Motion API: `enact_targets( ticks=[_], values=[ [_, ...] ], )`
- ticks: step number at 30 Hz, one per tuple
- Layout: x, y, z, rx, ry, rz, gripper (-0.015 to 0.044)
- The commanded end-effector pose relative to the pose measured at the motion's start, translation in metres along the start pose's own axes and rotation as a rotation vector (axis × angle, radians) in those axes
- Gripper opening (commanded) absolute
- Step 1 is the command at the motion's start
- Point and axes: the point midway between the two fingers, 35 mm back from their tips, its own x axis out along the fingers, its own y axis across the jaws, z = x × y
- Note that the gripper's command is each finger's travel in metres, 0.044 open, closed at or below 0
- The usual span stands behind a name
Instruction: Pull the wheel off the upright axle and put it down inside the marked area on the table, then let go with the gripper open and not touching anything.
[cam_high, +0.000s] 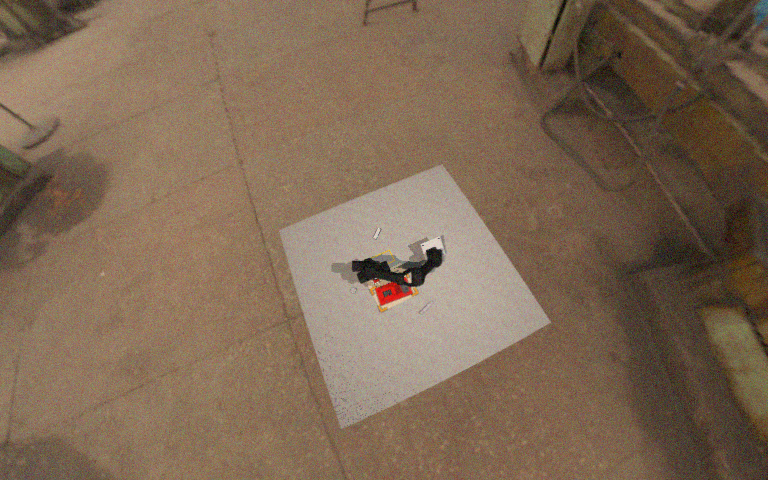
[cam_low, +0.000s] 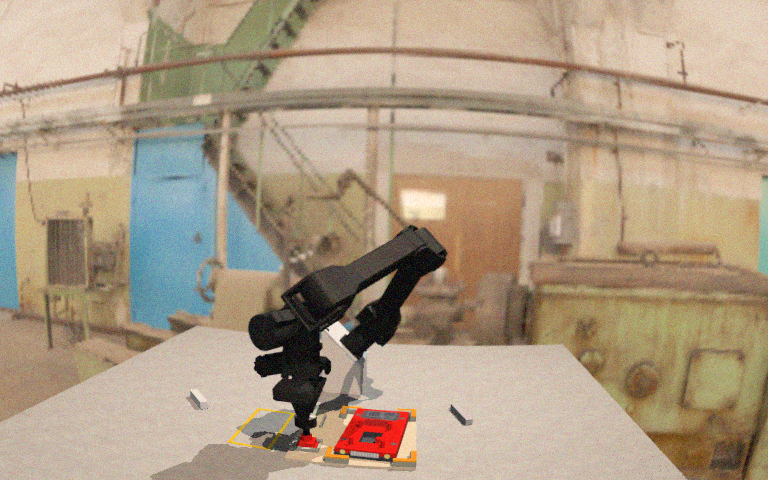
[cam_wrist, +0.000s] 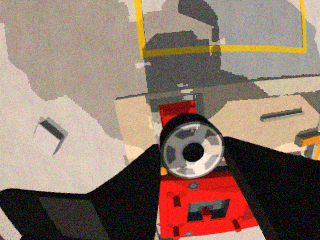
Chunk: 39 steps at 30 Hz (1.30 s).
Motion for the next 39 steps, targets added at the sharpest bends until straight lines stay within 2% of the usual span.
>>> enact_targets(
  ticks=[1,39],
  values=[
    [-0.004,0.0,0.001,0.001,0.0,0.003,0.0],
    [-0.017,0.0,0.001,0.004,0.0,0.004,0.0]
  ],
)
